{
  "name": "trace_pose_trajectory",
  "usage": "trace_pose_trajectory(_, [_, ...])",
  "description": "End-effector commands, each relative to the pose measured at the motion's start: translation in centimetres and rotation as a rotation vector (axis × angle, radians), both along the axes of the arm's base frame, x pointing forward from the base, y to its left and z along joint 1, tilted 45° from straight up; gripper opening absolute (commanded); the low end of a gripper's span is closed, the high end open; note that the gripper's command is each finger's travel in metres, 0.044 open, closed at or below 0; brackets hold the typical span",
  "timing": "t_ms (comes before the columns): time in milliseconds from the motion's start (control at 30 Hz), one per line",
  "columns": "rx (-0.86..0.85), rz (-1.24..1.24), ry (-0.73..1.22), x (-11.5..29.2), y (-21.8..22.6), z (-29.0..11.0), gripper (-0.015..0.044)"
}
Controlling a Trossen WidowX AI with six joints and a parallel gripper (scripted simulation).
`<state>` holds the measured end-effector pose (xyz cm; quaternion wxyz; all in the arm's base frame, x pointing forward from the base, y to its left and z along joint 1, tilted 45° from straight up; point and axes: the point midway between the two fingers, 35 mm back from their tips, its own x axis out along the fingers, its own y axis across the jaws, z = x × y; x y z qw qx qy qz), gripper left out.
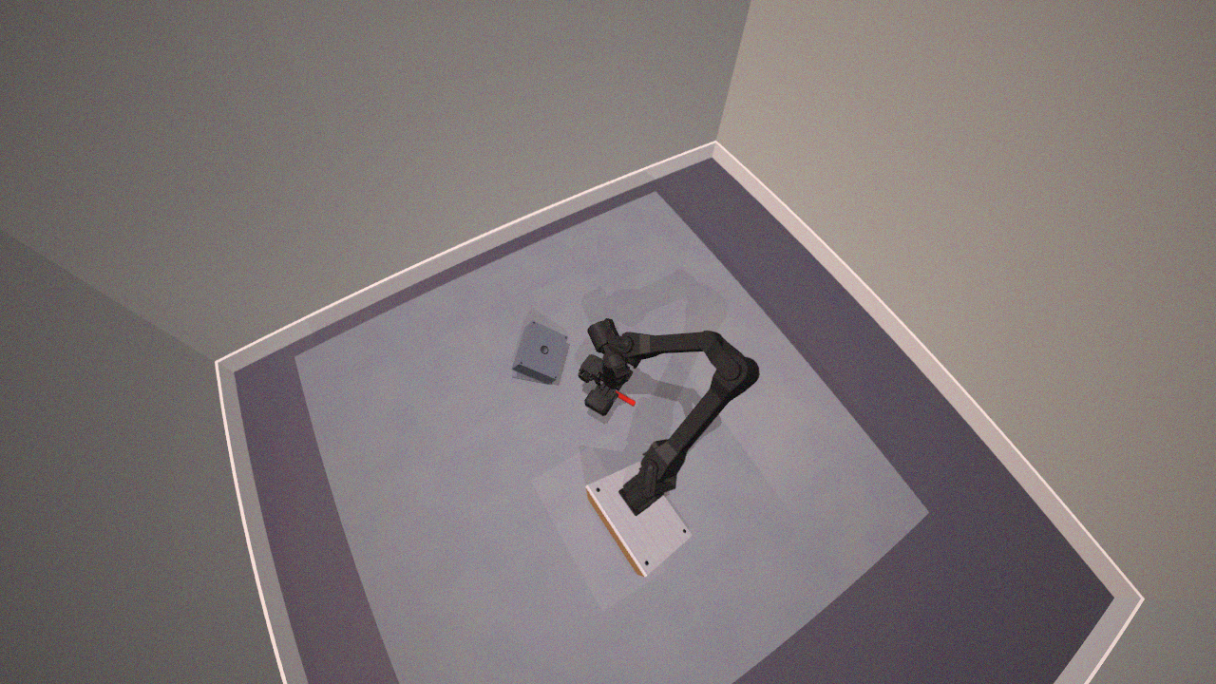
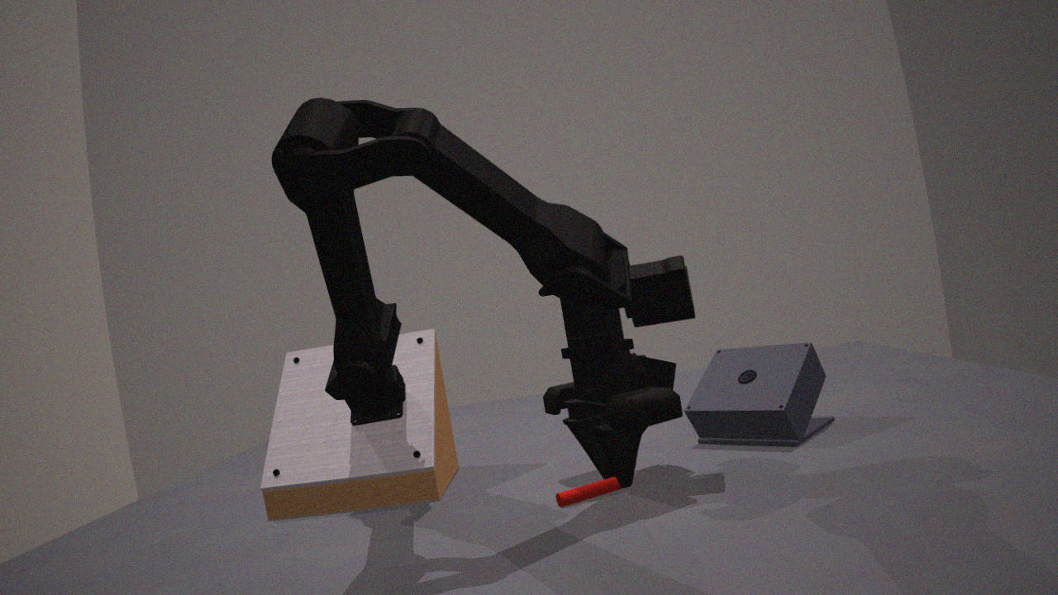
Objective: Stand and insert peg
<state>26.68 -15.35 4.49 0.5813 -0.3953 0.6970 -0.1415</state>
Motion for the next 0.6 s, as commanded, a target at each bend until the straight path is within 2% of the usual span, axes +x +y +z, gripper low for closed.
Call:
trace_pose_trajectory(0, [0.002, 0.002, 0.004, 0.01, 0.01, -0.12, 0.0110])
trace_pose_trajectory(233, [0.002, 0.002, 0.004, 0.01, 0.01, -0.12, 0.0110])
trace_pose_trajectory(567, [0.002, 0.002, 0.004, 0.01, 0.01, -0.12, 0.0051])
